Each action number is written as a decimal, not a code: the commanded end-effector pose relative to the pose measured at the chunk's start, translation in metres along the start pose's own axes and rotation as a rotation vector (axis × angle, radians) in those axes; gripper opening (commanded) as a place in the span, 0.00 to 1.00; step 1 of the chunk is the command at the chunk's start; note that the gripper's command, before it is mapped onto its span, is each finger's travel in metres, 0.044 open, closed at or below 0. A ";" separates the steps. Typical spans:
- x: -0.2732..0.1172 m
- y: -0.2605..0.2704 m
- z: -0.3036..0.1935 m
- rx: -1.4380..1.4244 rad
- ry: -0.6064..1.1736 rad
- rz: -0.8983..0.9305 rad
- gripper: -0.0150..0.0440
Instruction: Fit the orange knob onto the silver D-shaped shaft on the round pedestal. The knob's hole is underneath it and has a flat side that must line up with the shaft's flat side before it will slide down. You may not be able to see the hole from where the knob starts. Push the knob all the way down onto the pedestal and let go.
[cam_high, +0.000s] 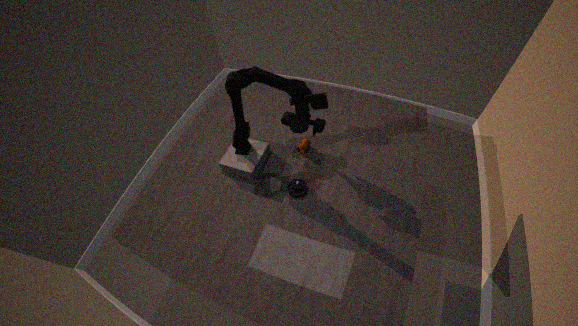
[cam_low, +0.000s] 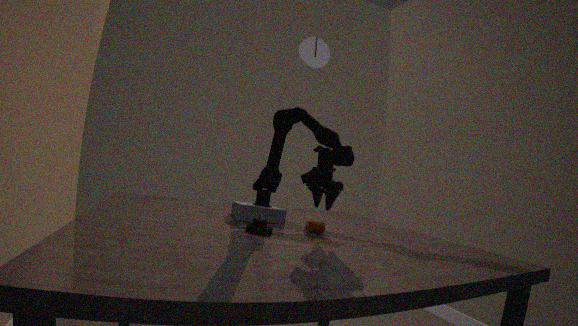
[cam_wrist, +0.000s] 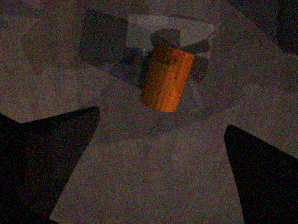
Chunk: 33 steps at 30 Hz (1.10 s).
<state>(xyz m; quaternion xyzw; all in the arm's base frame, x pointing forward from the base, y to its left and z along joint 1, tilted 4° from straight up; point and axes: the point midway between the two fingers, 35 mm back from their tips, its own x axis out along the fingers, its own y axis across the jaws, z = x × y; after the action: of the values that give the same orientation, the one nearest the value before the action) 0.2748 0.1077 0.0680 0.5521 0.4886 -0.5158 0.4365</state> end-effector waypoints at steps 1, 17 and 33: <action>0.007 0.001 0.015 0.165 -0.033 -0.004 1.00; 0.036 0.001 0.016 0.165 -0.033 -0.004 1.00; 0.062 0.001 0.017 0.165 -0.033 -0.004 1.00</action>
<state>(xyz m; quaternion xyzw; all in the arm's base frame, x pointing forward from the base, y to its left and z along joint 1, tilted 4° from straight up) 0.2738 0.0975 0.0109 0.5782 0.4406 -0.5606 0.3966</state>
